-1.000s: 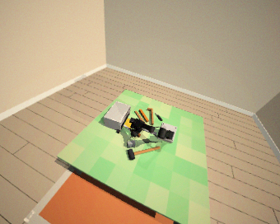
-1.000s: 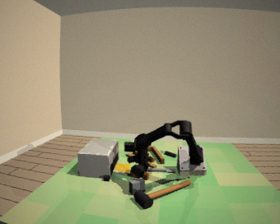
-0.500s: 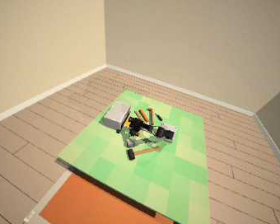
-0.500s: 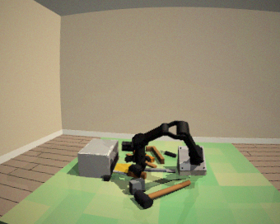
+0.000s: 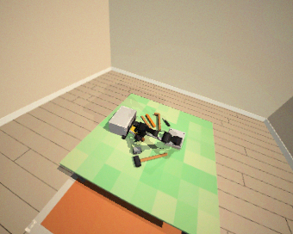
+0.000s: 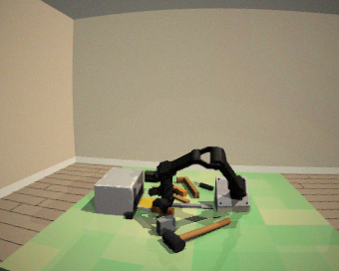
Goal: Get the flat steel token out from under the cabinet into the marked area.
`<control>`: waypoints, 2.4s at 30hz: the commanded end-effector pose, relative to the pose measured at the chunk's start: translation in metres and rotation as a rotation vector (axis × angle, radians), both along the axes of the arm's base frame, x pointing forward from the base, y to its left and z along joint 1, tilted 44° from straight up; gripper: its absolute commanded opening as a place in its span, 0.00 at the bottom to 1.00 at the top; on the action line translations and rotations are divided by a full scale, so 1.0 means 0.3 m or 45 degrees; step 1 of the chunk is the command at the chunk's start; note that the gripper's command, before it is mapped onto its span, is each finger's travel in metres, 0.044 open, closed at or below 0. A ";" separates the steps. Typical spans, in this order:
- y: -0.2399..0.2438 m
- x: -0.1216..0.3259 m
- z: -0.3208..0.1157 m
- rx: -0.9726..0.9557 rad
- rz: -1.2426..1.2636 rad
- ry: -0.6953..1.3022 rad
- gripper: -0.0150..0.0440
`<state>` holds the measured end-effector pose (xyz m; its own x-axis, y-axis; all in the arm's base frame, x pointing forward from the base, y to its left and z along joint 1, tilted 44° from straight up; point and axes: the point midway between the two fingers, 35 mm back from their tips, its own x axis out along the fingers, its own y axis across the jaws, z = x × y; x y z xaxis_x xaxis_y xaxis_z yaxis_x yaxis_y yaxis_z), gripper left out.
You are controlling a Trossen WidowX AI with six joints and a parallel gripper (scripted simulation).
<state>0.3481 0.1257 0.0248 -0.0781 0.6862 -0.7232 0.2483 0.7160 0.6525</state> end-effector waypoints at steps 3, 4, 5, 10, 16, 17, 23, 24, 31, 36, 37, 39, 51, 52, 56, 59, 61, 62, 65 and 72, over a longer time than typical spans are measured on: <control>-0.001 0.026 -0.002 0.002 0.006 -0.012 0.25; -0.001 0.029 -0.002 0.002 0.006 -0.012 0.25; -0.002 0.032 -0.003 0.002 0.006 -0.012 0.25; -0.003 0.048 -0.006 0.002 0.006 -0.013 0.25; -0.006 0.067 -0.010 0.002 0.006 -0.013 0.25; -0.006 0.070 -0.010 0.002 0.006 -0.013 0.25; -0.008 0.088 -0.014 0.002 0.006 -0.014 0.25; -0.008 0.091 -0.014 0.002 0.006 -0.014 0.25; -0.010 0.113 -0.018 0.002 0.006 -0.014 0.25; -0.012 0.127 -0.021 0.002 0.006 -0.014 0.25; -0.012 0.130 -0.022 0.002 0.006 -0.015 0.25; -0.013 0.136 -0.023 0.002 0.006 -0.015 0.25; -0.017 0.170 -0.030 0.002 0.006 -0.015 0.25; -0.017 0.173 -0.030 0.002 0.006 -0.016 0.25; -0.018 0.181 -0.033 0.002 0.006 -0.016 0.25; -0.025 0.181 -0.042 0.002 0.006 -0.016 0.25; -0.032 0.179 -0.050 0.002 0.006 -0.016 0.25; -0.037 0.177 -0.055 0.002 0.006 -0.016 0.25; -0.047 0.174 -0.065 0.001 0.006 -0.016 0.25; -0.048 0.173 -0.065 0.001 0.006 -0.016 0.25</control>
